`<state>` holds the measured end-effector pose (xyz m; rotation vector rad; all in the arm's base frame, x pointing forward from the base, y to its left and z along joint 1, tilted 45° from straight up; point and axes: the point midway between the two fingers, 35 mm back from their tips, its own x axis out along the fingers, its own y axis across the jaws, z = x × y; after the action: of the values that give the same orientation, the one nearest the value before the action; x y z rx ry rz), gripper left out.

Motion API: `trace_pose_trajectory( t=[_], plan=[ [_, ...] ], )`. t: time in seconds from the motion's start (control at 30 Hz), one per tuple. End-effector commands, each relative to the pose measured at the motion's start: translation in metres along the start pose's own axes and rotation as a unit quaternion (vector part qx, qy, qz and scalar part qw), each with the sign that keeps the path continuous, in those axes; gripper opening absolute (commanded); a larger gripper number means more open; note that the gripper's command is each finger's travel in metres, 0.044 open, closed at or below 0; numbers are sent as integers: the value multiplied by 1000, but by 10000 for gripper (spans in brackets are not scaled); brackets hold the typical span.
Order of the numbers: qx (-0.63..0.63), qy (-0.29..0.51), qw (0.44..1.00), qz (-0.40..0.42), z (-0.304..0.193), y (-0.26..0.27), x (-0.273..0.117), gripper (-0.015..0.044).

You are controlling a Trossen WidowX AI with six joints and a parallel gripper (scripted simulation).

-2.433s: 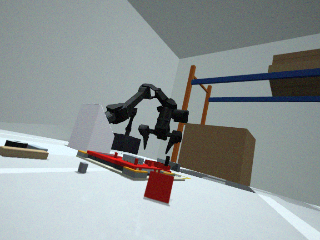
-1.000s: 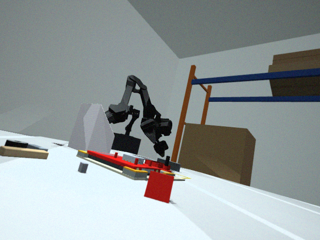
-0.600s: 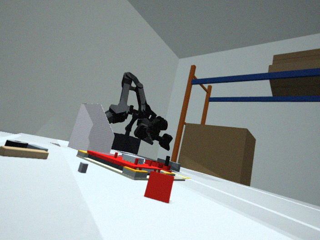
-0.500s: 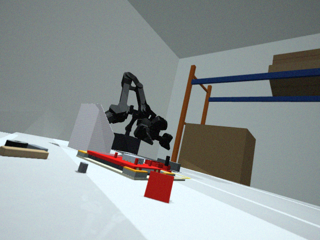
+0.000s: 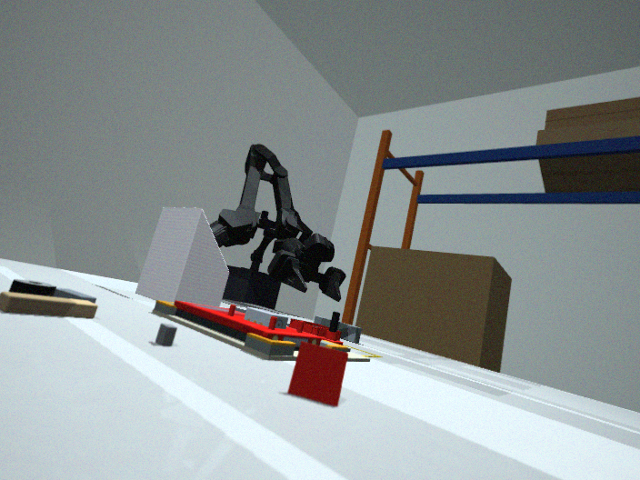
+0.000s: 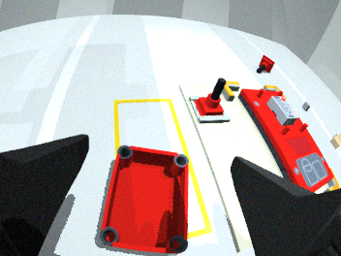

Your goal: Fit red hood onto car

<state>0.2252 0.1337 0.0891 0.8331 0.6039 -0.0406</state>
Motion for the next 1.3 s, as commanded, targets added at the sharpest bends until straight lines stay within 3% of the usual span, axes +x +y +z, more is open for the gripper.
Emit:
trace_pose_trajectory(
  t=[0.0, 1.27],
  plan=[
    [3, -1, 1000, -2, -2, 0, 2, 440],
    [5, -2, 1000, 0, -26, 3, 17, 440]
  ],
)
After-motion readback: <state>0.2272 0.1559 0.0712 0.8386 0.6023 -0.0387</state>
